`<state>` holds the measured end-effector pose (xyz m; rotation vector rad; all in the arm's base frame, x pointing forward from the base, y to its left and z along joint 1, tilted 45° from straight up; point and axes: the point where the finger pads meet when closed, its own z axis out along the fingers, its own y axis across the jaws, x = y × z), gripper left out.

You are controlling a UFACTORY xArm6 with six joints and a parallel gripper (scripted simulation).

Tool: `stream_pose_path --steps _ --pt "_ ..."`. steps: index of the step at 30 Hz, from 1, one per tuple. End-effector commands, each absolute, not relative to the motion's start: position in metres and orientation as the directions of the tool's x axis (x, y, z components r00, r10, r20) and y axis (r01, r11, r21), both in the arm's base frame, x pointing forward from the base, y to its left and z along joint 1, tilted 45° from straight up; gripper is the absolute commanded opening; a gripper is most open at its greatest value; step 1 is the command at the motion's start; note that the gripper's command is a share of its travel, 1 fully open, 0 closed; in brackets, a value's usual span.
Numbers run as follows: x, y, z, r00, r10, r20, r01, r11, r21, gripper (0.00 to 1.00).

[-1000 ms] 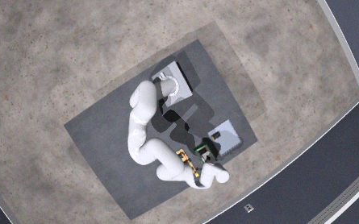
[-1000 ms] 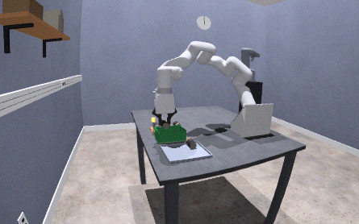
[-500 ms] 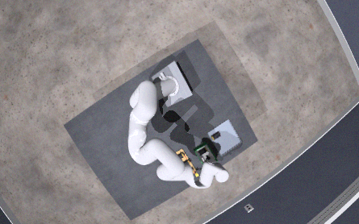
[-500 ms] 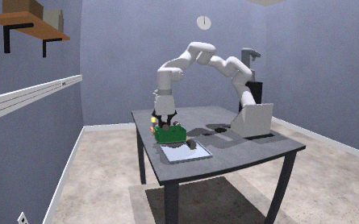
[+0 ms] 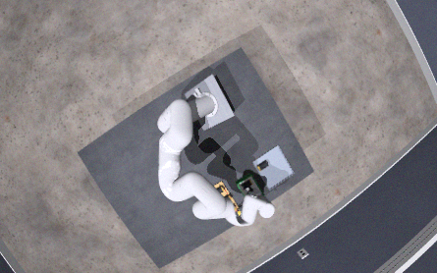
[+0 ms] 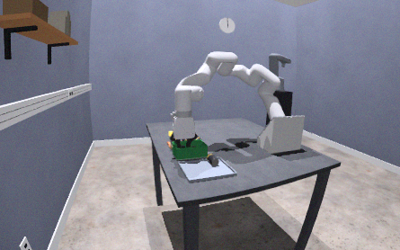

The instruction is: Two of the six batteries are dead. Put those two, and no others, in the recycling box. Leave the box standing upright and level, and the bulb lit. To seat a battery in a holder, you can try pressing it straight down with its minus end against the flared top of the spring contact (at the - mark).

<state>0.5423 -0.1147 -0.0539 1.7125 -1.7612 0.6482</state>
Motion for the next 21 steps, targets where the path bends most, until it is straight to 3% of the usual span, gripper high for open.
stream_pose_path --steps 1,13,14,21 --pt "0.5445 -0.1184 -0.0575 0.003 -0.709 0.705 -0.997 0.049 0.053 0.28" --pt "0.5445 -0.1184 -0.0575 0.003 -0.709 0.705 -0.997 0.049 0.053 0.28" --pt "0.5445 -0.1184 -0.0575 0.003 -0.709 0.705 -0.997 0.049 0.053 0.51" --pt "0.5445 -0.1184 -0.0575 0.003 -0.709 0.705 -0.997 0.049 0.053 0.51"
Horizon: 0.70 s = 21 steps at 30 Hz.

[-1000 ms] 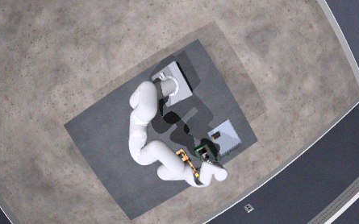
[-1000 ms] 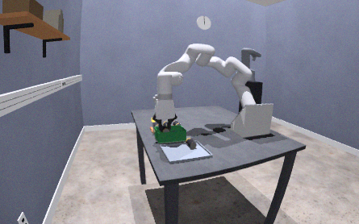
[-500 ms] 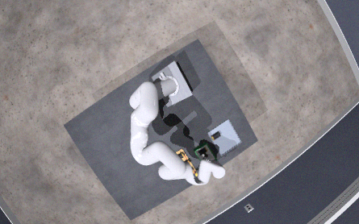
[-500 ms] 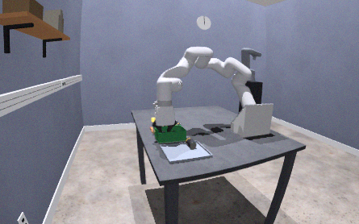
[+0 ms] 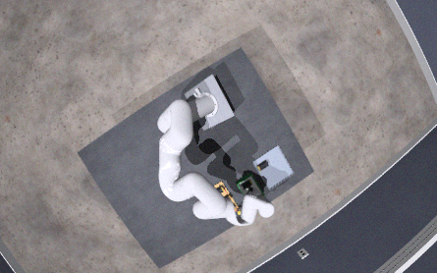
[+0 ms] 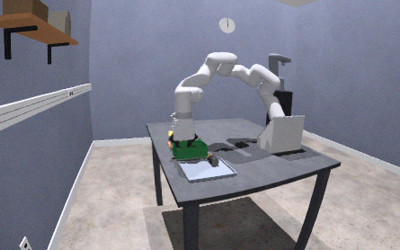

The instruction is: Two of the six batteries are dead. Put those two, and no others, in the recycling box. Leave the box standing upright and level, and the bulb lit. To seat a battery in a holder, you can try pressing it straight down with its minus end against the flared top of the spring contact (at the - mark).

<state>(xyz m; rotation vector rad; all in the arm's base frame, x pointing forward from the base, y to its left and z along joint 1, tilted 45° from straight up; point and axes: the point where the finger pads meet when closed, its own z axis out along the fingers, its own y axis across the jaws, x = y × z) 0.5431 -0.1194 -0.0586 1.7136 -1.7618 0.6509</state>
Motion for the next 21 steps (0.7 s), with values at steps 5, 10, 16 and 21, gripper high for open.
stream_pose_path --steps 5,10,16,21 --pt "0.5445 -0.1184 -0.0575 0.003 -0.709 0.705 -0.997 0.049 0.053 0.51" --pt "0.5445 -0.1184 -0.0575 0.003 -0.709 0.705 -0.997 0.049 0.053 0.51" --pt "0.5446 -0.1175 -0.0565 0.003 -0.709 0.705 -0.997 0.049 0.053 0.51" --pt "0.5449 -0.1140 -0.0530 0.003 -0.709 0.705 -0.997 0.049 0.053 0.51"
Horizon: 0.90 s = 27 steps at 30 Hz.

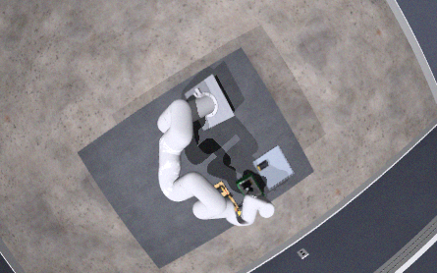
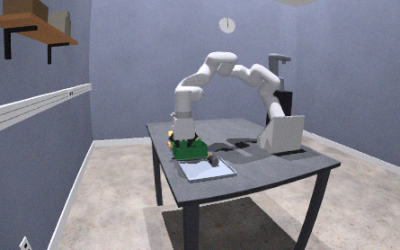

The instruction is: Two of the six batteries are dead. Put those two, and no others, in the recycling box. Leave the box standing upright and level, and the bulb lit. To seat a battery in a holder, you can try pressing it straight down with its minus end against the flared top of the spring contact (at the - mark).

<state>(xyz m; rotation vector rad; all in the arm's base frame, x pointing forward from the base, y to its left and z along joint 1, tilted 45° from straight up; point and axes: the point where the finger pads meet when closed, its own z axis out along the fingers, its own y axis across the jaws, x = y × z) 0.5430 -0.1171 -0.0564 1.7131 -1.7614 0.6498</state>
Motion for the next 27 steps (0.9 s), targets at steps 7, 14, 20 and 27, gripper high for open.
stream_pose_path --steps 7,14,20,27 --pt "0.547 -0.095 -0.034 0.003 -0.709 0.705 -0.997 0.049 0.053 0.51" --pt "0.549 -0.071 -0.010 0.003 -0.709 0.705 -0.997 0.049 0.053 0.51" --pt "0.550 -0.063 -0.001 0.003 -0.709 0.705 -0.997 0.049 0.053 0.51" --pt "0.551 -0.059 0.003 0.003 -0.709 0.705 -0.997 0.049 0.053 0.51"
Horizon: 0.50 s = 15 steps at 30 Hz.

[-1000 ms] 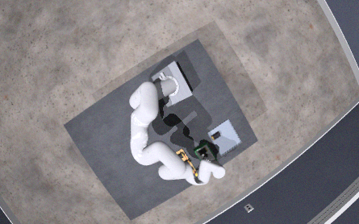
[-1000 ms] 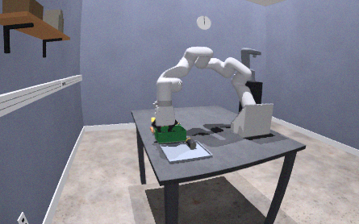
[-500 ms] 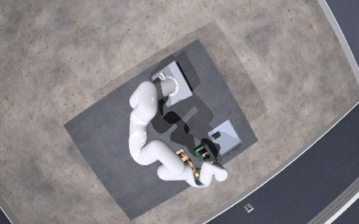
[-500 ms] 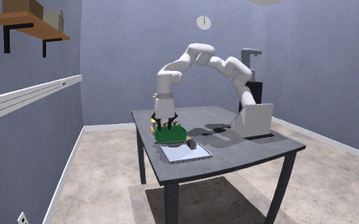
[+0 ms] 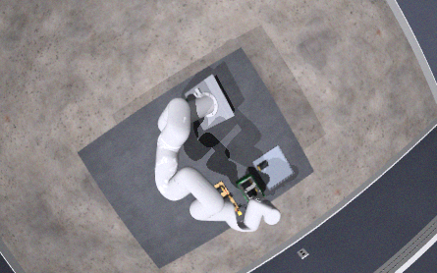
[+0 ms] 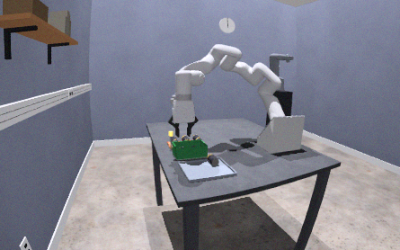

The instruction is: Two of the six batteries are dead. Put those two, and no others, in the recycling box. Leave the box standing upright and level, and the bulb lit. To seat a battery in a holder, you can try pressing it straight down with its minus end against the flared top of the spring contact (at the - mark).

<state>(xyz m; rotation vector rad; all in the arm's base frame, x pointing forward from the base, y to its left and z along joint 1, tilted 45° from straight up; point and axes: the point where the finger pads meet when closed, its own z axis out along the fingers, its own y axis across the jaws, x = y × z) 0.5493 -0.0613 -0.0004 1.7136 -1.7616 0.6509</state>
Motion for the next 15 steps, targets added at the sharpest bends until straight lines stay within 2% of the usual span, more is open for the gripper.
stream_pose_path --steps 1,15 --pt "0.551 -0.059 0.003 0.003 -0.709 0.705 -0.997 0.049 0.053 0.51" --pt "0.553 -0.032 0.029 0.003 -0.709 0.705 -0.997 0.049 0.053 0.51"
